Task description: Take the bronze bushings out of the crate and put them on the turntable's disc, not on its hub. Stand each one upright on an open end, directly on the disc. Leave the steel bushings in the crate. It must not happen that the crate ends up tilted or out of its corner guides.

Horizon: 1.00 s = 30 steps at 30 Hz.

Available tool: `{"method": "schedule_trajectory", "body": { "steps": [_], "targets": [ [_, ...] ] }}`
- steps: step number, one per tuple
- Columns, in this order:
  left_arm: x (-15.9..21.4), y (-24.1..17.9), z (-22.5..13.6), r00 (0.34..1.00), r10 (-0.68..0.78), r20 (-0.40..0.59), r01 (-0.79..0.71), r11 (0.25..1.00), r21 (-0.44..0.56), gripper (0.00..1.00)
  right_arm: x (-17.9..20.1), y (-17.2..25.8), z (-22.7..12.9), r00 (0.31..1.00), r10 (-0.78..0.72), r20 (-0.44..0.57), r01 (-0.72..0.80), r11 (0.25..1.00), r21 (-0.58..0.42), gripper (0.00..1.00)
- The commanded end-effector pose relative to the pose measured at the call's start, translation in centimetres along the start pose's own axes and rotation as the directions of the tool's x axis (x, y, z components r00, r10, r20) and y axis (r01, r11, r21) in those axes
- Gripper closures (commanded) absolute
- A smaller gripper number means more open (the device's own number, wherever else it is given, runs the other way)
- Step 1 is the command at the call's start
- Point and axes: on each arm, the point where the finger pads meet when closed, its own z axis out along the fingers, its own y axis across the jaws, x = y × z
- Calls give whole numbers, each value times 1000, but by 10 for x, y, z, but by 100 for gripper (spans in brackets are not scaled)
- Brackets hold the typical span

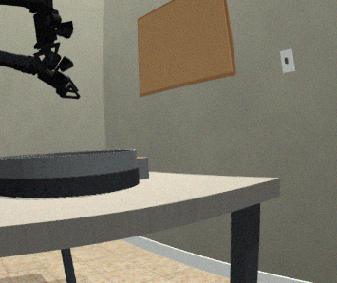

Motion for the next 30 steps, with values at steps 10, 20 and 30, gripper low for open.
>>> {"method": "schedule_trajectory", "body": {
  "steps": [10,20,30],
  "targets": [
    [83,190,-93,965,-258,38,254,896,-365,0,-7,4,-18,999,5,37,-4,999,-34,0],
    [206,331,-259,875,-453,169,431,572,-698,0,-7,4,-18,999,5,37,-4,999,-34,0],
    [314,380,-474,793,-490,363,472,117,-874,0,-7,4,-18,999,5,37,-4,999,-34,0]
  ]
}}
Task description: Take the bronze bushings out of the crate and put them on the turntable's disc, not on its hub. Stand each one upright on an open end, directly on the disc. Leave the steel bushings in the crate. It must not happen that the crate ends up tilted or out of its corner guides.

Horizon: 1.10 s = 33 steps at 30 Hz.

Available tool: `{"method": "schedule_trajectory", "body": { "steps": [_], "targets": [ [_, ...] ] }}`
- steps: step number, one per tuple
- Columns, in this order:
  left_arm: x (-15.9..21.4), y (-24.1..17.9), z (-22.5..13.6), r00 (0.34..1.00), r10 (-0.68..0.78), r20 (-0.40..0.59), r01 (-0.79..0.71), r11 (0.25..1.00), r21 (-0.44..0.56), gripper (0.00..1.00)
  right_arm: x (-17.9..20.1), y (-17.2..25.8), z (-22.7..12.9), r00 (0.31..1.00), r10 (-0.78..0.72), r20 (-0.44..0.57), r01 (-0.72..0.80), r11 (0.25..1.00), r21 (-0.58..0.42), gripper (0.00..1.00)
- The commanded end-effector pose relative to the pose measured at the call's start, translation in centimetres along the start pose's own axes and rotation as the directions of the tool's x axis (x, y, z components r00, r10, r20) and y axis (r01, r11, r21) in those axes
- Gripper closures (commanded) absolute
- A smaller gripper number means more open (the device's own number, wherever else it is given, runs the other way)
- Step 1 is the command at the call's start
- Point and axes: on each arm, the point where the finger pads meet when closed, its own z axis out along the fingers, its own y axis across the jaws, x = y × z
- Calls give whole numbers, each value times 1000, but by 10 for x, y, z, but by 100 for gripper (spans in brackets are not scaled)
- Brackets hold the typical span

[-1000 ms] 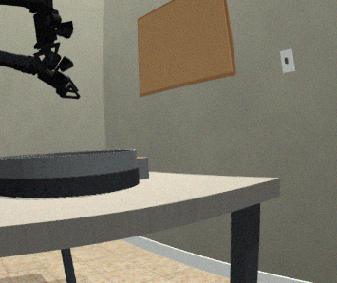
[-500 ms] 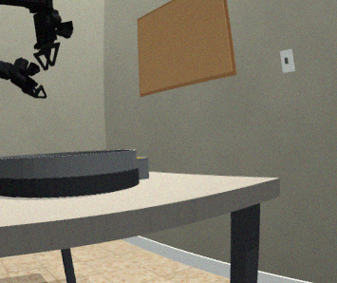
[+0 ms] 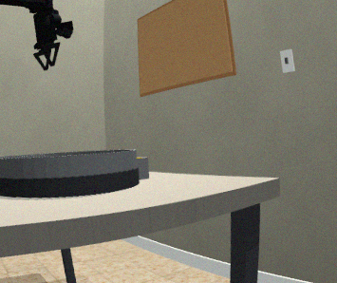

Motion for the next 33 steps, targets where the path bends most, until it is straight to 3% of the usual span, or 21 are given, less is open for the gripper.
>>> {"method": "schedule_trajectory", "body": {
  "steps": [1,6,8,14,26,33],
  "targets": [
    [-18,84,-25,991,-107,77,118,982,-145,0,-7,4,-18,999,5,37,-4,999,-34,0],
    [-10,173,-61,978,-165,131,198,929,-311,0,-7,4,-18,999,5,37,-4,999,-34,0],
    [-10,173,-61,978,-165,131,198,929,-311,0,-7,4,-18,999,5,37,-4,999,-34,0],
    [-4,228,-94,965,-191,177,249,875,-416,0,-7,4,-18,999,5,37,-4,999,-34,0],
    [-2,243,-105,962,-196,191,263,857,-444,0,-7,3,-18,999,6,35,-5,999,-32,0],
    [-2,243,-105,962,-196,191,263,857,-444,0,18,-36,-5,991,137,-3,-137,990,-12,0]
  ]
}}
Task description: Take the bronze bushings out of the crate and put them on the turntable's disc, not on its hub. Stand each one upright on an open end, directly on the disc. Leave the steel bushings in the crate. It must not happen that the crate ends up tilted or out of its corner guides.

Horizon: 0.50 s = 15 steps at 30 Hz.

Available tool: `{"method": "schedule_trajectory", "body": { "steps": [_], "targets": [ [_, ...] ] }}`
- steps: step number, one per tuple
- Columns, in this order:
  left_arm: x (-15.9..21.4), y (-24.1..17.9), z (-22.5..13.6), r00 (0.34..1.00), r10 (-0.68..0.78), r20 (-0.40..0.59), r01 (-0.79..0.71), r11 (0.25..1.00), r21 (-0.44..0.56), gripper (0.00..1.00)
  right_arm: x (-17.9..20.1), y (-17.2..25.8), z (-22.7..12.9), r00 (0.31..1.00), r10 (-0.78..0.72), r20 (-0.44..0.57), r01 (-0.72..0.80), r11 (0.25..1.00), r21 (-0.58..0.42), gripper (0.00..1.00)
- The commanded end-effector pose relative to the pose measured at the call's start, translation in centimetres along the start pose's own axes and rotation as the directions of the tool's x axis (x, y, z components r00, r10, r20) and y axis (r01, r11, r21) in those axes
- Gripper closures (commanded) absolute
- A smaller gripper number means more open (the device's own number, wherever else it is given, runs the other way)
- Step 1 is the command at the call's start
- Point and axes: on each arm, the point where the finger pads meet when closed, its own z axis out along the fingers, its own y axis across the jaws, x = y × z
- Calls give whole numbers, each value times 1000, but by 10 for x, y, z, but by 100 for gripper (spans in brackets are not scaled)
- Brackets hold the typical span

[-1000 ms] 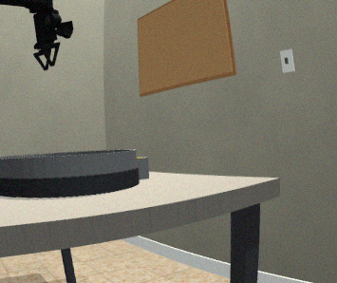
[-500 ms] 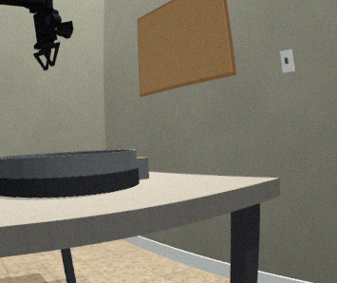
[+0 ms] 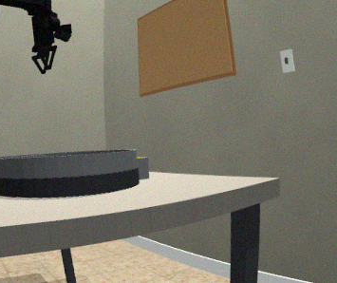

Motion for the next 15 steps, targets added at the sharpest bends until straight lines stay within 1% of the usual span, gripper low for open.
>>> {"method": "schedule_trajectory", "body": {
  "steps": [1,3,7,9,11,15],
  "targets": [
    [-19,4,-7,999,-15,45,16,1000,-8,0,9,-31,-11,991,134,16,-133,991,-24,0],
    [-19,4,-7,999,-15,45,16,1000,-8,0,27,-54,0,977,211,-9,-212,977,-6,0],
    [-19,4,-7,999,-15,45,16,1000,-8,0,55,-87,17,945,324,-39,-323,946,26,0],
    [-19,4,-7,999,-15,45,16,1000,-8,0,55,-87,17,945,324,-39,-323,946,26,0],
    [-19,4,-7,999,-15,45,16,1000,-8,0,81,-115,33,907,416,-61,-413,909,57,0],
    [-19,4,-7,999,-15,45,16,1000,-8,0,113,-147,54,850,521,-80,-514,852,99,0]
  ]
}}
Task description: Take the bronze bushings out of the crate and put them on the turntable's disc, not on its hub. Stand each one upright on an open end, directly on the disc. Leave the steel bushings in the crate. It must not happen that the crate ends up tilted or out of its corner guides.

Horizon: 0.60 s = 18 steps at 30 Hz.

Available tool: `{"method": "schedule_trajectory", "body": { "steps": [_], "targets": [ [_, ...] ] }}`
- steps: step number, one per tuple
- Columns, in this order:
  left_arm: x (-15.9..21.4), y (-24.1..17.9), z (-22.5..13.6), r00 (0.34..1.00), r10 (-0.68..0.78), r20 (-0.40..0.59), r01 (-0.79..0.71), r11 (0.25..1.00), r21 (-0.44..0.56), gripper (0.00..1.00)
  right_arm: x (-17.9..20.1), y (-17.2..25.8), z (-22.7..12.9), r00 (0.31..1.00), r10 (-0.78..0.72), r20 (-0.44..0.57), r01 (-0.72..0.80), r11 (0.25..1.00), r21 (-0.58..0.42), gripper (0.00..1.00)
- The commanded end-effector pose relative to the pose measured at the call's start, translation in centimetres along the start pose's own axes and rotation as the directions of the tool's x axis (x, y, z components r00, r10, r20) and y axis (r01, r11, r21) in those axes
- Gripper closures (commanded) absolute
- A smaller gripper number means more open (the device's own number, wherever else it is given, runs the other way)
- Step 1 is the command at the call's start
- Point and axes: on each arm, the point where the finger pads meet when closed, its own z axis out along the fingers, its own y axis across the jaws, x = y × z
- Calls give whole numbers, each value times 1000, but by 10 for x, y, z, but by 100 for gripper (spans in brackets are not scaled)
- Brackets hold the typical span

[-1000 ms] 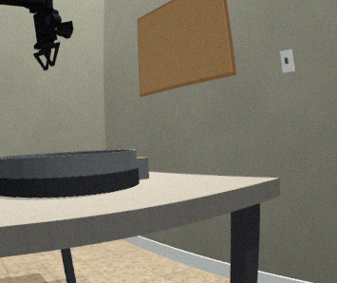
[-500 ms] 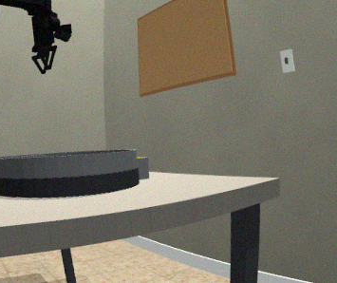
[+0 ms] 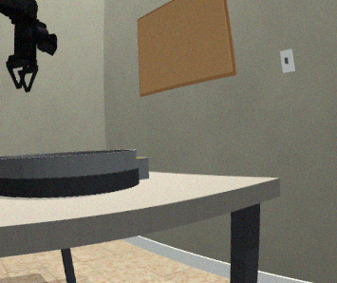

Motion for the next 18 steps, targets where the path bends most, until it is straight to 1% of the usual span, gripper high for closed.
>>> {"method": "schedule_trajectory", "body": {
  "steps": [1,4,7,8,9,11,13,18],
  "targets": [
    [-19,4,-7,999,-15,44,15,1000,-8,0,3,-25,11,986,166,0,-166,986,-17,0],
    [-19,4,-7,999,-15,44,15,1000,-8,0,15,-52,32,968,249,-18,-249,969,9,0],
    [-19,4,-7,999,-15,44,15,1000,-8,0,21,-65,42,958,287,-23,-287,958,23,0],
    [-19,4,-7,999,-15,44,15,1000,-8,0,21,-67,43,957,291,-24,-290,957,24,0],
    [-19,4,-7,999,-15,44,15,1000,-8,0,18,-56,29,960,281,-17,-281,960,-13,0],
    [-19,4,-7,999,-15,44,15,1000,-8,0,18,-56,29,960,281,-17,-281,960,-13,0],
    [-19,4,-7,999,-15,44,15,1000,-8,0,19,-56,37,960,278,-21,-278,961,16,0],
    [-19,4,-7,999,-15,44,15,1000,-8,0,20,-58,32,960,278,-18,-278,961,-2,0]
  ]
}}
